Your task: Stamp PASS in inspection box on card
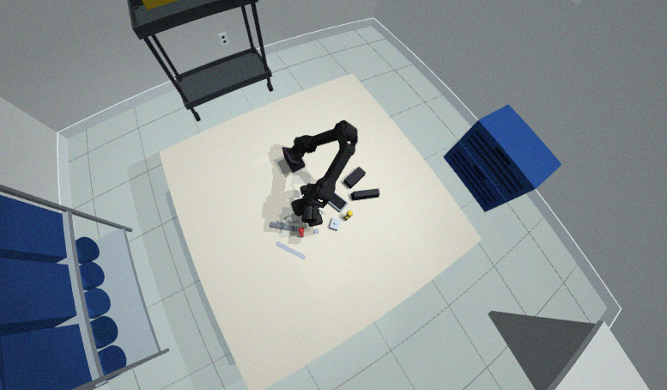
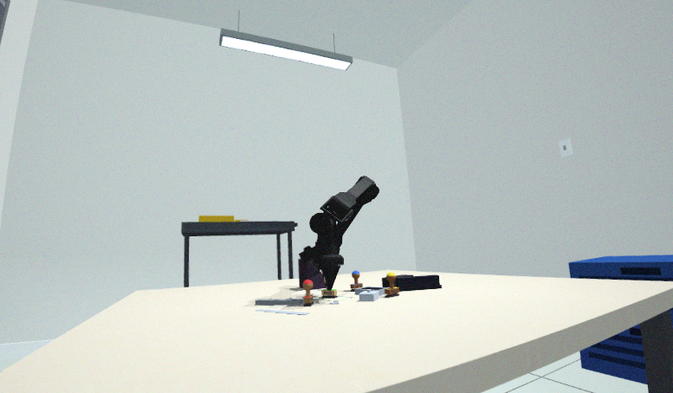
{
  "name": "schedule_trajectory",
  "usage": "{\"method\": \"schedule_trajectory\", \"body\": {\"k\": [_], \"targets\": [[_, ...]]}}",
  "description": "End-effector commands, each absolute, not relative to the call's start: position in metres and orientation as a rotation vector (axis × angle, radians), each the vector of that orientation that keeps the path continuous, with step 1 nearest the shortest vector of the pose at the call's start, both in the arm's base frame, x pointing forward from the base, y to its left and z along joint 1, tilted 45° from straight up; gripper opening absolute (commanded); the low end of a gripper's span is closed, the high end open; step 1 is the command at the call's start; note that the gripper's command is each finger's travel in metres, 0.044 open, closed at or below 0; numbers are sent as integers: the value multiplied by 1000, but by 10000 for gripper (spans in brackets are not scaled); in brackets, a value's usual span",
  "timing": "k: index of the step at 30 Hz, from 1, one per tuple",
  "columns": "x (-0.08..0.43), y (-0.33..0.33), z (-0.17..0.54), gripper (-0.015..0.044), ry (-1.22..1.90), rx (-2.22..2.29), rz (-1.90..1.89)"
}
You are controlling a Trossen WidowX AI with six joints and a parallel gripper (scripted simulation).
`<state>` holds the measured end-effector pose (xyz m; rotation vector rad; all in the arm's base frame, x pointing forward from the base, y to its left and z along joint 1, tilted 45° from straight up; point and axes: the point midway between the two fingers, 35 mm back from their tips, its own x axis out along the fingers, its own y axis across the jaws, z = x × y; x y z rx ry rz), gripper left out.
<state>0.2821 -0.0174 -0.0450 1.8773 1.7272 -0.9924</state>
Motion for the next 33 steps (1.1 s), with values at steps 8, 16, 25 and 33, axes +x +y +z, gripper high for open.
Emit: {"method": "schedule_trajectory", "body": {"k": [8,16,25,33], "targets": [[283,-16,-46,0,1729,1879,-989],[283,-16,-46,0,1729,1879,-989],[283,-16,-45,0,1729,1879,-989],[283,-19,-43,0,1729,1879,-989]]}}
